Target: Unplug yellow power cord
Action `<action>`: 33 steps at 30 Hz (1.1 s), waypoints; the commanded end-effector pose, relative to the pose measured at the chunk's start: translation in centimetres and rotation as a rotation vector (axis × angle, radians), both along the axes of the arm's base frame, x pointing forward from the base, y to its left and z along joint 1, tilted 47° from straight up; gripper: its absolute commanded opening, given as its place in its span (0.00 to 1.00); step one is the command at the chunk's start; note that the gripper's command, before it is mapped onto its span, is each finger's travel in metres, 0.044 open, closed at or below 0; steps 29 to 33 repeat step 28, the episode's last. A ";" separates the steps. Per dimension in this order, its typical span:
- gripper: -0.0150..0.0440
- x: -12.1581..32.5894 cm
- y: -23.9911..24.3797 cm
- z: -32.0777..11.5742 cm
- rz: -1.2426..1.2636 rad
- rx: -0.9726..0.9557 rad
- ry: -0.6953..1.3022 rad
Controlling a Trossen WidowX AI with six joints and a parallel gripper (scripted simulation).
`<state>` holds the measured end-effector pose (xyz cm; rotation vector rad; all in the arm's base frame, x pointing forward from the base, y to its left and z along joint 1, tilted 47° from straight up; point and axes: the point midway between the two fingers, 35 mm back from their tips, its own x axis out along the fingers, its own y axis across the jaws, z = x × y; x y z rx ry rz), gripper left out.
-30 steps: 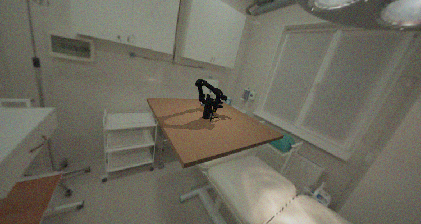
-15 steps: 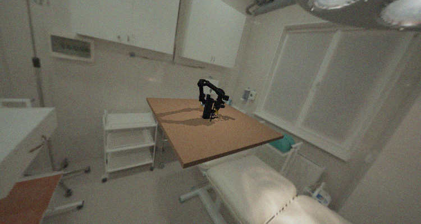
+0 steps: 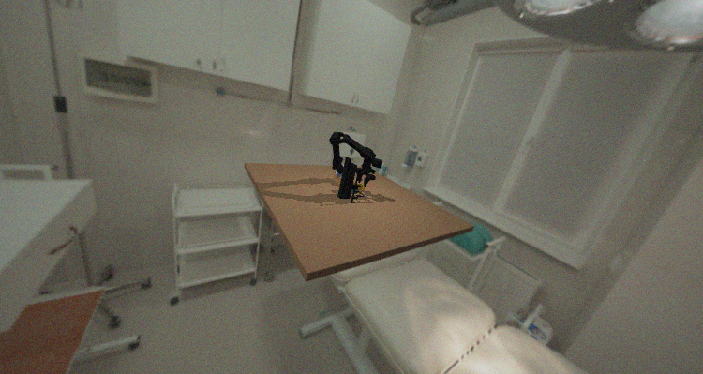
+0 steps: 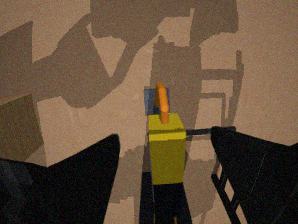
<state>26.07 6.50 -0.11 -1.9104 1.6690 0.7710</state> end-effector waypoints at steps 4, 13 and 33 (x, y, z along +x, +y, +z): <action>1.00 -0.3 3.2 -2.2 0.002 0.003 0.000; 1.00 -0.7 4.9 -3.4 0.002 0.003 -0.001; 1.00 -0.7 4.9 -3.4 0.002 0.003 -0.001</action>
